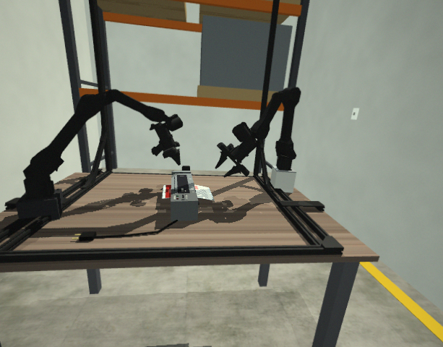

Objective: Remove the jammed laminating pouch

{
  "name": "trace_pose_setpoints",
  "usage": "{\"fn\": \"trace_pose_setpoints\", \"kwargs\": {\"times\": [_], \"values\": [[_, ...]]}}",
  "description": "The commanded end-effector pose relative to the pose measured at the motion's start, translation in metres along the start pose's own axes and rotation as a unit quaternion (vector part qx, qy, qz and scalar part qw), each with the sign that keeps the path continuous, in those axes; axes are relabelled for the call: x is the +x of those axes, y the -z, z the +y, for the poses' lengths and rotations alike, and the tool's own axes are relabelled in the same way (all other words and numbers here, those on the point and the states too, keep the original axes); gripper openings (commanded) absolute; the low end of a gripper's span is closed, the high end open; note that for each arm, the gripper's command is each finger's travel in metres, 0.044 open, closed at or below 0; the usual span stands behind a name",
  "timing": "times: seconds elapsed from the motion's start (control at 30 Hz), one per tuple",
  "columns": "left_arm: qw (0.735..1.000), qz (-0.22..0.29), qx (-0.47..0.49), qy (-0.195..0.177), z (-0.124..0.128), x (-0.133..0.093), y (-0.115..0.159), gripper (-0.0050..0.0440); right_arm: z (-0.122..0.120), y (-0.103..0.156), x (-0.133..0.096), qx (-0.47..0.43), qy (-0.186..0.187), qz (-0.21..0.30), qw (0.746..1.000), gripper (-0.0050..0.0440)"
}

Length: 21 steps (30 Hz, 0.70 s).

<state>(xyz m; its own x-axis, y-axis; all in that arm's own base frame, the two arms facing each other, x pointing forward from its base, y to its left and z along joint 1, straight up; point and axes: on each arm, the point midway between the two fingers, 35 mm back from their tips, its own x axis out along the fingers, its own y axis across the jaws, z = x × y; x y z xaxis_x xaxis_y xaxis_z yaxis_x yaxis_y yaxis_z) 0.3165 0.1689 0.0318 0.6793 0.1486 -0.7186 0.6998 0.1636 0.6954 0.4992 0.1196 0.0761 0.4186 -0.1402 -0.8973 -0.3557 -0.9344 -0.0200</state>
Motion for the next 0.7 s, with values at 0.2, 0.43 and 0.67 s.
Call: {"fn": "trace_pose_setpoints", "kwargs": {"times": [0.2, 0.43, 0.67], "values": [[1.0, 0.002, 0.002, -0.009, 0.006, -0.002, 0.001, 0.0265, -0.001, 0.001, -0.003, -0.002, 0.002, 0.003, 1.0, -0.005], [1.0, 0.002, 0.002, -0.009, 0.006, -0.002, 0.001, 0.0265, -0.001, 0.001, -0.003, -0.002, 0.002, 0.003, 1.0, -0.005], [1.0, 0.002, 0.002, -0.009, 0.006, -0.002, 0.001, 0.0265, -0.001, -0.003, 0.025, 0.0, 0.005, 0.007, 1.0, -0.005]]}}
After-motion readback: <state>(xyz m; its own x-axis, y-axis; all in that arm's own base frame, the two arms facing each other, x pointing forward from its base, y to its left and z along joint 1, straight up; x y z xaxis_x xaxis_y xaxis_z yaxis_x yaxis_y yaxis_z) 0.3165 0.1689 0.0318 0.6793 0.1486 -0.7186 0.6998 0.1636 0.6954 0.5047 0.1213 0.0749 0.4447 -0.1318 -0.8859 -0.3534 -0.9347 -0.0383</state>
